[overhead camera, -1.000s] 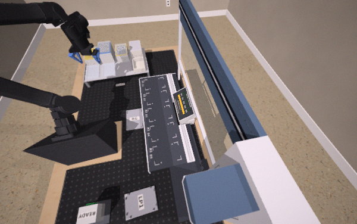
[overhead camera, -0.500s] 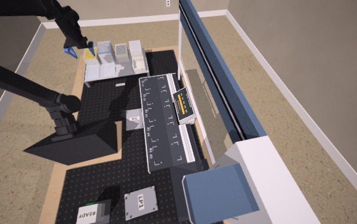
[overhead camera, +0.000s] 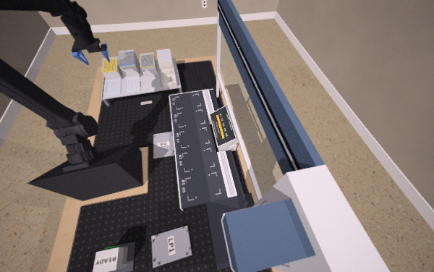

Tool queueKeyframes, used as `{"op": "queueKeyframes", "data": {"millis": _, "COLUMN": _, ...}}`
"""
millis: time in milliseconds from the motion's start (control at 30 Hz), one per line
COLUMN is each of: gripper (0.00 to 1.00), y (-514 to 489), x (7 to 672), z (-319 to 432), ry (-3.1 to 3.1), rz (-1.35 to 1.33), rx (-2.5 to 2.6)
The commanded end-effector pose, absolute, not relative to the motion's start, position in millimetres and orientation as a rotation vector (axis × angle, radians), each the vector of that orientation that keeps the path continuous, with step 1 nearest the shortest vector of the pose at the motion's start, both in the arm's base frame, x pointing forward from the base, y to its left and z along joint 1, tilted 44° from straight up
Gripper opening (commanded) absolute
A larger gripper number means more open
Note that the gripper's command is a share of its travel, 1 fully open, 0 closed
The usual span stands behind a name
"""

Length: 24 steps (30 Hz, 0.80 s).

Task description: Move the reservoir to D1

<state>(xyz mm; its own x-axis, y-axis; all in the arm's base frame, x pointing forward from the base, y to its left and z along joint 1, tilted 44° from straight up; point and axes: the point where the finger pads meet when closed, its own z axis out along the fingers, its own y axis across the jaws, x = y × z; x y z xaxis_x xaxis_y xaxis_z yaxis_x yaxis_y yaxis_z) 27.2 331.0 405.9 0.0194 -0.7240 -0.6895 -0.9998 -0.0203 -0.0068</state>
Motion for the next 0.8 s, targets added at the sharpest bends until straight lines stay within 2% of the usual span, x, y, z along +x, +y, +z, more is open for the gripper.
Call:
{"op": "queueKeyframes", "data": {"millis": 0, "gripper": 1.0, "y": 341, "x": 14, "z": 447, "ry": 1.735, "rz": 0.778, "rx": -1.753}}
{"op": "queueKeyframes", "data": {"millis": 367, "gripper": 1.0, "y": 336, "x": 15, "z": 454, "ry": 1.735, "rz": 0.787, "rx": -1.72}}
{"op": "queueKeyframes", "data": {"millis": 400, "gripper": 1.0, "y": 352, "x": 15, "z": 425, "ry": 1.771, "rz": 0.751, "rx": -1.76}}
{"op": "queueKeyframes", "data": {"millis": 733, "gripper": 1.0, "y": 375, "x": 8, "z": 401, "ry": 1.76, "rz": 0.756, "rx": -1.777}}
{"op": "queueKeyframes", "data": {"millis": 767, "gripper": 1.0, "y": 369, "x": 11, "z": 420, "ry": 1.733, "rz": 0.773, "rx": -1.752}}
